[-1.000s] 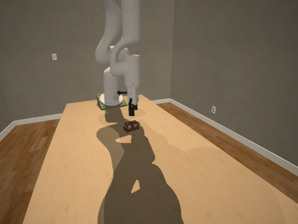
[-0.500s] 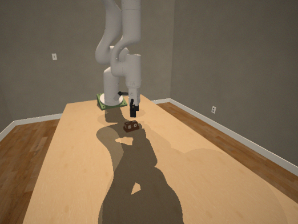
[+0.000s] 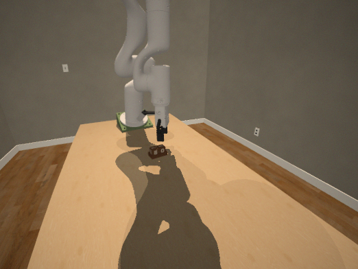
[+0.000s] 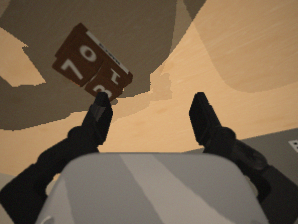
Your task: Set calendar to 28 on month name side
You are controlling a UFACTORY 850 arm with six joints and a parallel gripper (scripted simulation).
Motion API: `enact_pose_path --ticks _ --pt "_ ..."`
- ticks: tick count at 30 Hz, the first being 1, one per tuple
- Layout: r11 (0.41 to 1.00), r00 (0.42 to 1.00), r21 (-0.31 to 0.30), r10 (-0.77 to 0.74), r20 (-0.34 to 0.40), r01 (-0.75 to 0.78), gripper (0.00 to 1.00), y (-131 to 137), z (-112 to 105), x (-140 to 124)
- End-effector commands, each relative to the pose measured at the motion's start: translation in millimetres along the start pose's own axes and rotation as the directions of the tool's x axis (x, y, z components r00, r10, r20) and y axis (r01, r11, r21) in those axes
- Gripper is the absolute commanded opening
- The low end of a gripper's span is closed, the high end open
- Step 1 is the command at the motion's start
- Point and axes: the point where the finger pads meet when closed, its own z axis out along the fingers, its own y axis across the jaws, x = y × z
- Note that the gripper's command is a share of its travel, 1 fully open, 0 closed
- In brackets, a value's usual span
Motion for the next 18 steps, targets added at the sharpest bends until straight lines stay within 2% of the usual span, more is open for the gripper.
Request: enact_pose_path --ticks 1,18 --pt "1.000 1.000 0.002 0.000 -0.010 0.000 1.00 -3 -1 -3" --pt "1.000 1.000 0.002 0.000 -0.010 0.000 1.00 -15 -2 -10"
